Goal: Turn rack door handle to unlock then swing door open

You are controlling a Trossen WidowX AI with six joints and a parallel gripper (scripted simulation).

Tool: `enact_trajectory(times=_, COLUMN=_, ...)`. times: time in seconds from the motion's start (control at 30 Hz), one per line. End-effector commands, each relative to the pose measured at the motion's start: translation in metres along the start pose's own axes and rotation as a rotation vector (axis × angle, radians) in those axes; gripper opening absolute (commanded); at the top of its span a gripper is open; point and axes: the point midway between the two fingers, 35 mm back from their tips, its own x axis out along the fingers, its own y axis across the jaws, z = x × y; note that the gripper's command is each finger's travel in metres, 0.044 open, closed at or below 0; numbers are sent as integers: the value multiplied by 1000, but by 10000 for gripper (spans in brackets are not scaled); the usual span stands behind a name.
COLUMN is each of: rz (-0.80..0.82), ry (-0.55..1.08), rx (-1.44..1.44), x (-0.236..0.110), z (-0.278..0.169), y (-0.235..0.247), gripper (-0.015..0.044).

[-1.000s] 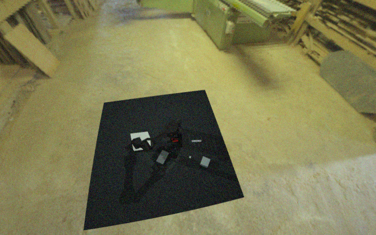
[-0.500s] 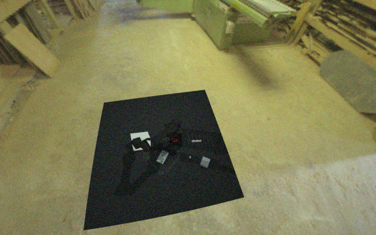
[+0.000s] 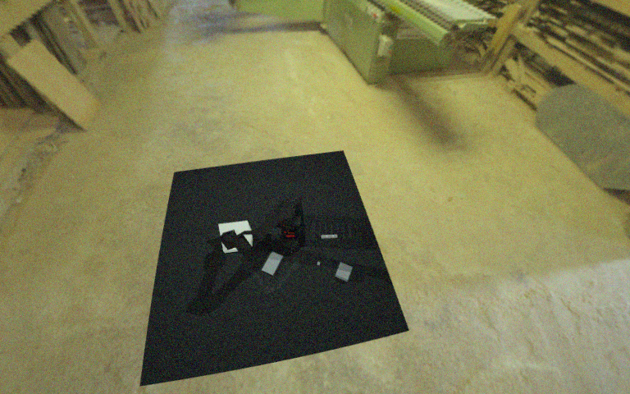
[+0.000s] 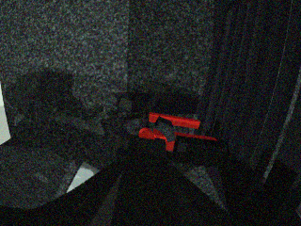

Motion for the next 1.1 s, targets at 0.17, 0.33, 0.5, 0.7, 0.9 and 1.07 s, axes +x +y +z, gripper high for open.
enact_trajectory(times=0.17, rz=-4, ry=-6, rx=180, x=0, z=5, y=10, gripper=13)
enact_trajectory(times=0.33, rz=-4, ry=-7, rx=262, x=0, z=9, y=18, gripper=13)
enact_trajectory(times=0.5, rz=-3, ry=-7, rx=344, x=0, z=14, y=27, gripper=13)
enact_trajectory(times=0.7, rz=-2, ry=-7, rx=434, x=0, z=21, y=37, gripper=13)
enact_trajectory(times=0.9, rz=-2, ry=-8, rx=526, x=0, z=29, y=47, gripper=13)
enact_trajectory(times=1.07, rz=-1, ry=-8, rx=597, x=0, z=36, y=55, gripper=13)
